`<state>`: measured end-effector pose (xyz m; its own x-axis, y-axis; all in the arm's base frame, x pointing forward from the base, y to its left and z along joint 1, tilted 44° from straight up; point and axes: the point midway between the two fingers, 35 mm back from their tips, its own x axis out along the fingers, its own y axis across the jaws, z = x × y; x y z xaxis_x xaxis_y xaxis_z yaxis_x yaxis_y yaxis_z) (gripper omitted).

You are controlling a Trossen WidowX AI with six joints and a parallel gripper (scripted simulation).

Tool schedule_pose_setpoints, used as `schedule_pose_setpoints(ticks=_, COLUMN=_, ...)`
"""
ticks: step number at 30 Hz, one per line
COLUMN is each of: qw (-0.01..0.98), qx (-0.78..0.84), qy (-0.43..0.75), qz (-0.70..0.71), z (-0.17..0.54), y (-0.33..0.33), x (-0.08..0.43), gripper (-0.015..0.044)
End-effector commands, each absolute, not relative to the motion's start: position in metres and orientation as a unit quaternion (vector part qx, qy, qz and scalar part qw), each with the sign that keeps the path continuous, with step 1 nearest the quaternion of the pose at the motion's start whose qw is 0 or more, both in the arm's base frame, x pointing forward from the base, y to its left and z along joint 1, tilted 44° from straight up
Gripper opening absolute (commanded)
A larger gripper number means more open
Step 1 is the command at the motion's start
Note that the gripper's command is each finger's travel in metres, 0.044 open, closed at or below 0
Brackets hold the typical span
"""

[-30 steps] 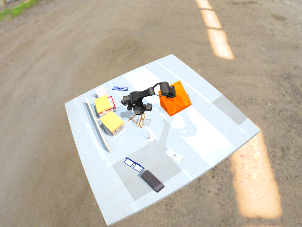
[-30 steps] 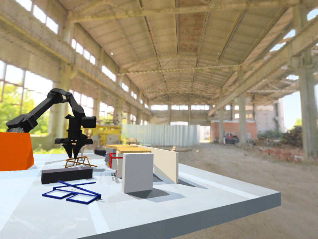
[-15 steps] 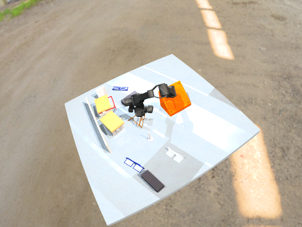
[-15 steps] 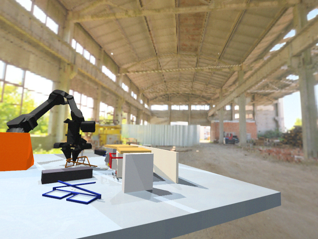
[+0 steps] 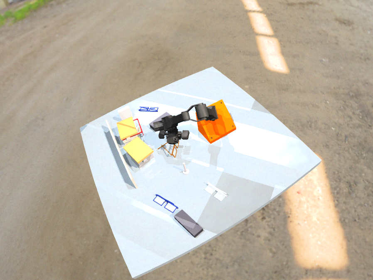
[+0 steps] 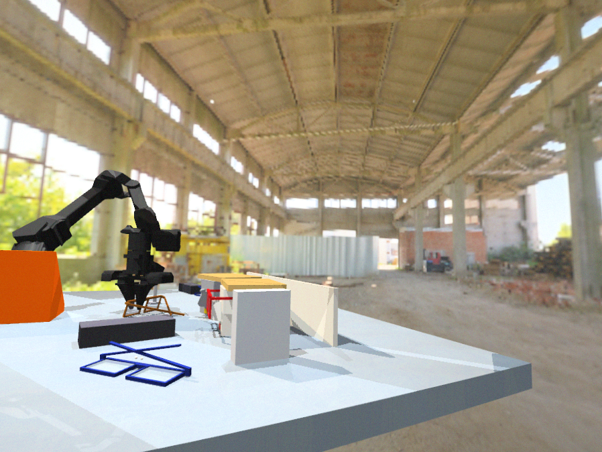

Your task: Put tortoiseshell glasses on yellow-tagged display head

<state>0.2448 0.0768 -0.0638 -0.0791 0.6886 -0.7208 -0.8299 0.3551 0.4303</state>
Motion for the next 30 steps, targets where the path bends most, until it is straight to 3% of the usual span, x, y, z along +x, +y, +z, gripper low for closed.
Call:
schedule_pose_setpoints(ticks=1, qw=0.674, qx=-0.075, qy=0.472, qz=0.563, z=-0.064, y=0.077, x=0.244, gripper=0.0080)
schedule_pose_setpoints(ticks=13, qw=0.674, qx=-0.075, qy=0.472, qz=0.563, z=-0.064, y=0.077, x=0.244, gripper=0.0000)
schedule_pose_setpoints(ticks=30, qw=0.675, qx=-0.077, qy=0.474, qz=0.560, z=-0.023, y=0.032, x=0.256, gripper=0.0000)
